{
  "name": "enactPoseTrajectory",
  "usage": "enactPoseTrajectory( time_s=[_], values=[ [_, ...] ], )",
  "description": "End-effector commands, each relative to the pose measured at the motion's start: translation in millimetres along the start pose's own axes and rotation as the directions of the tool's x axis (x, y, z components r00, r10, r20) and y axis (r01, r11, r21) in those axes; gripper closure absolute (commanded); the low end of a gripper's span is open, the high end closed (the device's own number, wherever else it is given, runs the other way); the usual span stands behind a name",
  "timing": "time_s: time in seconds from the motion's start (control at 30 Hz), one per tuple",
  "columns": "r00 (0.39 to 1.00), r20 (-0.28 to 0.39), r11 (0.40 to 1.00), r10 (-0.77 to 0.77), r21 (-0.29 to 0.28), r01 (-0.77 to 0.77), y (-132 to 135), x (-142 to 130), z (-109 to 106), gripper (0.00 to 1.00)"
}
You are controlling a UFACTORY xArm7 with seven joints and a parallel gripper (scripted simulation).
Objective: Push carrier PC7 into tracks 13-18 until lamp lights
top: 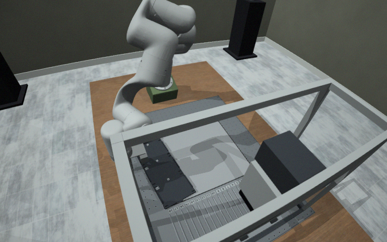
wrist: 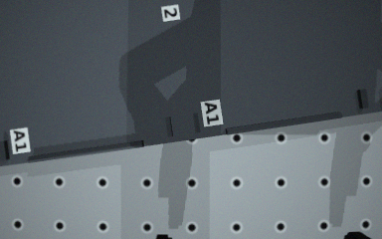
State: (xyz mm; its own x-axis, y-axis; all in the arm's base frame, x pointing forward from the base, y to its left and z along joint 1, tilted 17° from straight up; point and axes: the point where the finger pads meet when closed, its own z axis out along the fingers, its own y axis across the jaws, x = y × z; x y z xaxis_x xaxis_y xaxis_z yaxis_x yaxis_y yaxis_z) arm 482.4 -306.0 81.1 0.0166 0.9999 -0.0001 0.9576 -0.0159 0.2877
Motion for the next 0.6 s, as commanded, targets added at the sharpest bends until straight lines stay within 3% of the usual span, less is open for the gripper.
enactPoseTrajectory(
  time_s=[0.0,0.57],
  values=[
    [1.0,0.003,1.0,0.0,-0.004,0.0,1.3,-1.3,1.2,0.0],
    [1.0,0.003,1.0,0.0,-0.004,0.0,1.3,-1.3,11.2,0.0]
  ],
)
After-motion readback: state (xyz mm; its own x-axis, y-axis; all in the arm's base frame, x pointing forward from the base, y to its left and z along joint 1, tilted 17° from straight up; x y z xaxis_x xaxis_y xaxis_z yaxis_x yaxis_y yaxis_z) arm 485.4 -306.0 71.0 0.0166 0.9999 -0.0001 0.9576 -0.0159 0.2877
